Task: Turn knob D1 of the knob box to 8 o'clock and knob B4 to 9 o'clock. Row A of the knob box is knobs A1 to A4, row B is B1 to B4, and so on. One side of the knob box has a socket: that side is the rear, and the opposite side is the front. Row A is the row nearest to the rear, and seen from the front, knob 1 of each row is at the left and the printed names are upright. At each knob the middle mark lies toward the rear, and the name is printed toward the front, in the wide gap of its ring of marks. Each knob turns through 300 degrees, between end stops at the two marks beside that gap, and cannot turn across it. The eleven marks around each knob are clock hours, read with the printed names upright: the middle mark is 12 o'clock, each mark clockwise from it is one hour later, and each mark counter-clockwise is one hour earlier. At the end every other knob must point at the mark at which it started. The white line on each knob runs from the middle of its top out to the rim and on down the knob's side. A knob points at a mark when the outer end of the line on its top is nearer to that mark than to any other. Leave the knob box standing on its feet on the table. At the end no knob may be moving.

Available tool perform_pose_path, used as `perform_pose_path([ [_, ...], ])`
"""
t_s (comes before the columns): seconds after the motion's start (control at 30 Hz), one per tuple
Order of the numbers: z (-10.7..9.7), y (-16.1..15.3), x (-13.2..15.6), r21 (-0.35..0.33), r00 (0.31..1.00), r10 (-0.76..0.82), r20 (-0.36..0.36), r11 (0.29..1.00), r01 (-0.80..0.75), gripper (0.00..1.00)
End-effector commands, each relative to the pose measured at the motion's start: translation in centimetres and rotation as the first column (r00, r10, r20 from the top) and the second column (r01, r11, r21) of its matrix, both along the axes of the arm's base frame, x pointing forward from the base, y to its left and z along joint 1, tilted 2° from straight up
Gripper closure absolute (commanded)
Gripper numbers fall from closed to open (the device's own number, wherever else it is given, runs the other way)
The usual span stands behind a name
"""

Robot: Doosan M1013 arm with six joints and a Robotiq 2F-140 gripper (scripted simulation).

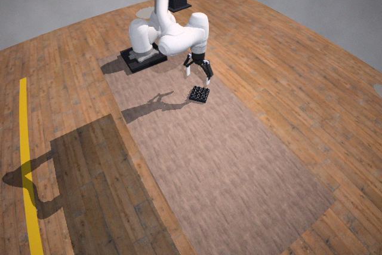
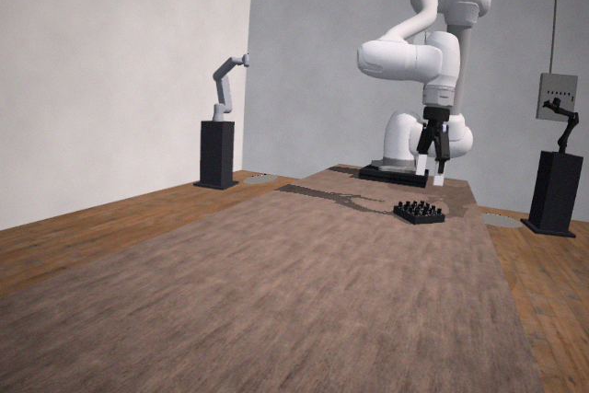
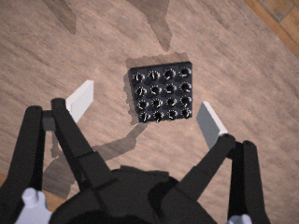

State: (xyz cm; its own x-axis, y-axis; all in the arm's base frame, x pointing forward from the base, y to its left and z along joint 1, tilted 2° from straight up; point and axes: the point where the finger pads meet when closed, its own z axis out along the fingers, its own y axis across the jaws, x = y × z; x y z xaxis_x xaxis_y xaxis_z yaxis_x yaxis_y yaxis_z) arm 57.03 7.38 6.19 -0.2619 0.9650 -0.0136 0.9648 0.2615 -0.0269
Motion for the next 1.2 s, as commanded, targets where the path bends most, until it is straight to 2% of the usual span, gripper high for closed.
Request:
perform_pose_path([
  [0.0,0.17,0.55,0.26,0.014,0.988,0.155,-0.003,0.988,-0.155,0.0],
  [0.07,0.23,0.77,0.37,0.016,0.977,0.213,-0.004,0.977,-0.212,0.0],
  [0.3,0.27,0.9,0.43,0.017,0.969,0.248,-0.004,0.969,-0.248,0.0],
  [0.33,0.27,0.9,0.43,0.017,0.969,0.248,-0.004,0.969,-0.248,0.88],
  [1.17,0.27,0.9,0.43,0.017,0.969,0.248,-0.004,0.969,-0.248,0.88],
])
